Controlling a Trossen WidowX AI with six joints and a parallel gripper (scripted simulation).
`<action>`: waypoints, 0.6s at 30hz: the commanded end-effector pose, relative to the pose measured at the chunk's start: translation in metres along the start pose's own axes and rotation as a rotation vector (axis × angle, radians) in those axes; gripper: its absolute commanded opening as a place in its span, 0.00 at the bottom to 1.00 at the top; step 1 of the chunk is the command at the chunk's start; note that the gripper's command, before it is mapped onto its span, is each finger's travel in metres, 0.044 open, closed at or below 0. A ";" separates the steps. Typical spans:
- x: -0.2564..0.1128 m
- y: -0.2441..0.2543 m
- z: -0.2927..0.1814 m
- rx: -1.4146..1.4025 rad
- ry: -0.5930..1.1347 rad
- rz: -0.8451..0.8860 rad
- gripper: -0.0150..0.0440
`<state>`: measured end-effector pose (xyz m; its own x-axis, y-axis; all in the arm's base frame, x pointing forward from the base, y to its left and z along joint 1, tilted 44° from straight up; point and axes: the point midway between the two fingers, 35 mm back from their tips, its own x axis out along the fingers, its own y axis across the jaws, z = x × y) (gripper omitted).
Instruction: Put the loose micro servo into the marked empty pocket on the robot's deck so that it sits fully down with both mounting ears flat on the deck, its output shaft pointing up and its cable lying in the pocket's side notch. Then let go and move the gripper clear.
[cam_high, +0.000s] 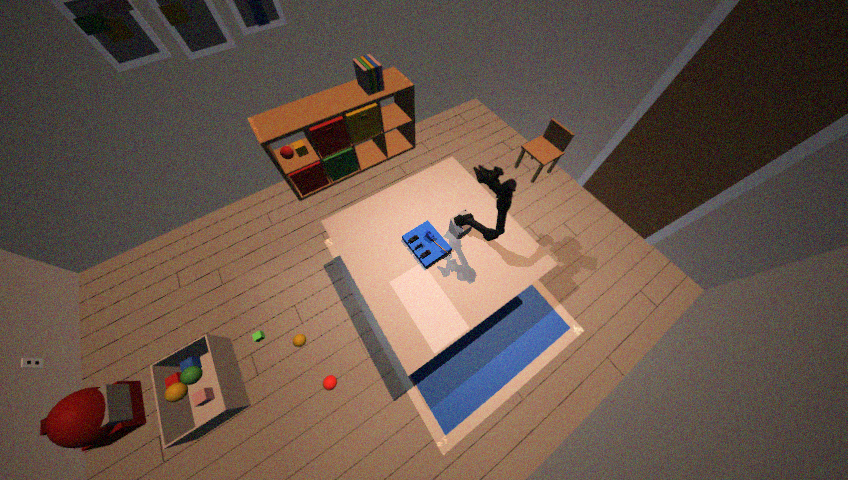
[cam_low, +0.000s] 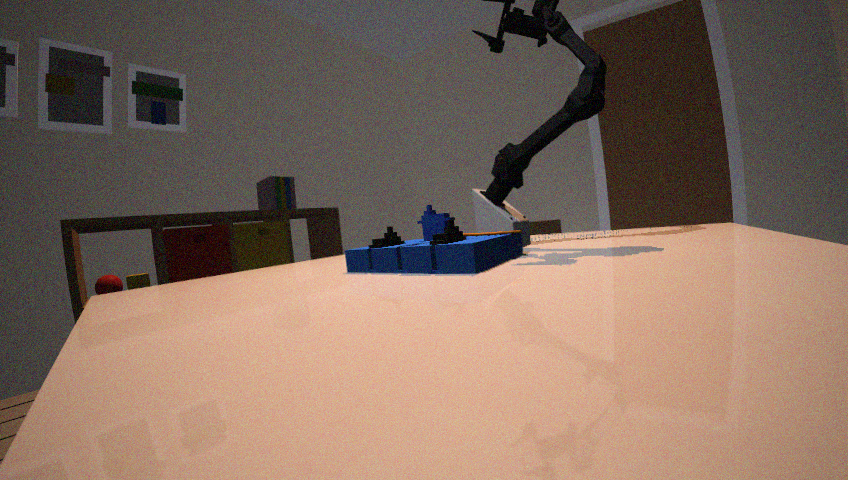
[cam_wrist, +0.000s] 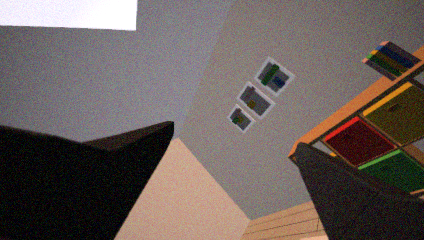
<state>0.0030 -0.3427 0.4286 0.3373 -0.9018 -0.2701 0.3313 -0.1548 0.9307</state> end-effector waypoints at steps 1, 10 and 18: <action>0.018 -0.014 -0.014 -0.078 0.071 -0.037 1.00; 0.049 -0.038 -0.052 -0.276 0.231 -0.074 1.00; 0.069 -0.059 -0.084 -0.469 0.361 -0.089 1.00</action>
<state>0.0695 -0.3602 0.3513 0.5143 -0.7300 -0.4501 0.6590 0.0006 0.7521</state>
